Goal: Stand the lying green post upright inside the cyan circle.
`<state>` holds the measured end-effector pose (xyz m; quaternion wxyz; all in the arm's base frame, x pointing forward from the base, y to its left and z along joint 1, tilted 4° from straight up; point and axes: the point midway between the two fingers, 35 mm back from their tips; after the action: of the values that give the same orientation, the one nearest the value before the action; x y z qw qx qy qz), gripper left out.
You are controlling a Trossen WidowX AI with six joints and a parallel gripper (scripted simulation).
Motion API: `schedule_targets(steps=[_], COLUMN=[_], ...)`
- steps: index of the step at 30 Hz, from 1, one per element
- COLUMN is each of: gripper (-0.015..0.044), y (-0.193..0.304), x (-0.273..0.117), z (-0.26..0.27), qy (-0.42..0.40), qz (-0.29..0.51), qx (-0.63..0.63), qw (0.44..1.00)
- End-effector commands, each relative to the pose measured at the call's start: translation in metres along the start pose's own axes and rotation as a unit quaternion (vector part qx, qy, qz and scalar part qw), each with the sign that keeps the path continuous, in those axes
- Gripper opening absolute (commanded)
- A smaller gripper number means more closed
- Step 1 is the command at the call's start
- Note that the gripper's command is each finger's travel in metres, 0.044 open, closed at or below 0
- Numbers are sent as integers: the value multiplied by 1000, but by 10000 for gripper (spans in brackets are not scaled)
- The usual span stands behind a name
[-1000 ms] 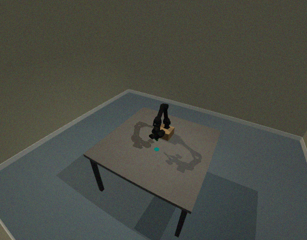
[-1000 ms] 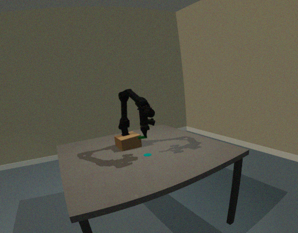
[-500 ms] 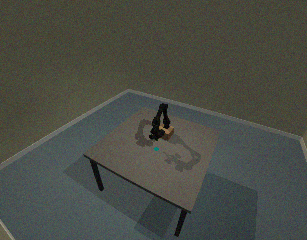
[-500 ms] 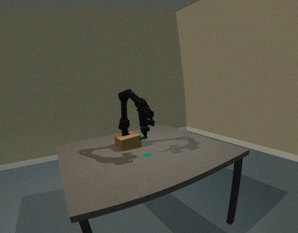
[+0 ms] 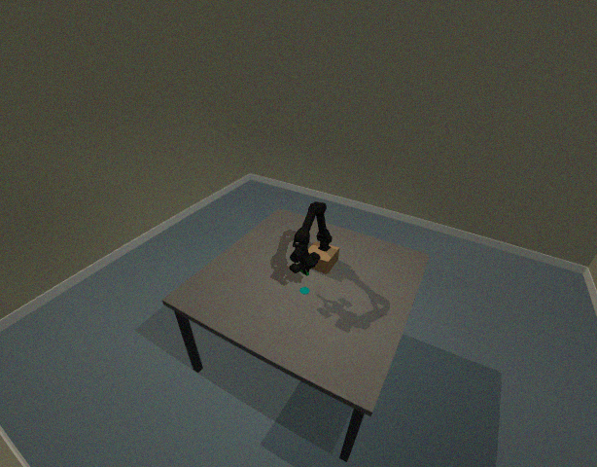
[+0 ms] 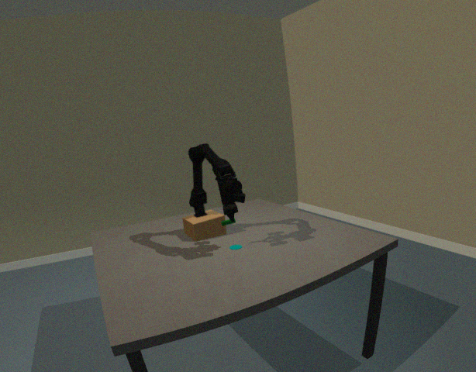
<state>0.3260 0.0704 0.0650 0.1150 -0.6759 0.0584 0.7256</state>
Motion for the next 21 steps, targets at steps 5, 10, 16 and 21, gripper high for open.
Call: schedule_targets(steps=[5, 10, 16, 21], gripper=[23, 23, 23, 23], y=[3, 4, 5, 6], x=[7, 10, 13, 15], z=[4, 6, 8, 9], qy=[-20, -30, -41, -49], qz=[-23, -37, -56, -71], qx=[0, 0, 1, 1], qw=[1000, 999, 998, 996])
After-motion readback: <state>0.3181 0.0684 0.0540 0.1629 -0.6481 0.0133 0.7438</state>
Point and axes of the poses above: the point midway between the two fingers, 35 mm back from their tips, its own x axis out along the fingers, its own z axis across the jaws, y = z × x, and after that the axes turned 3 degrees about -x, right-handed
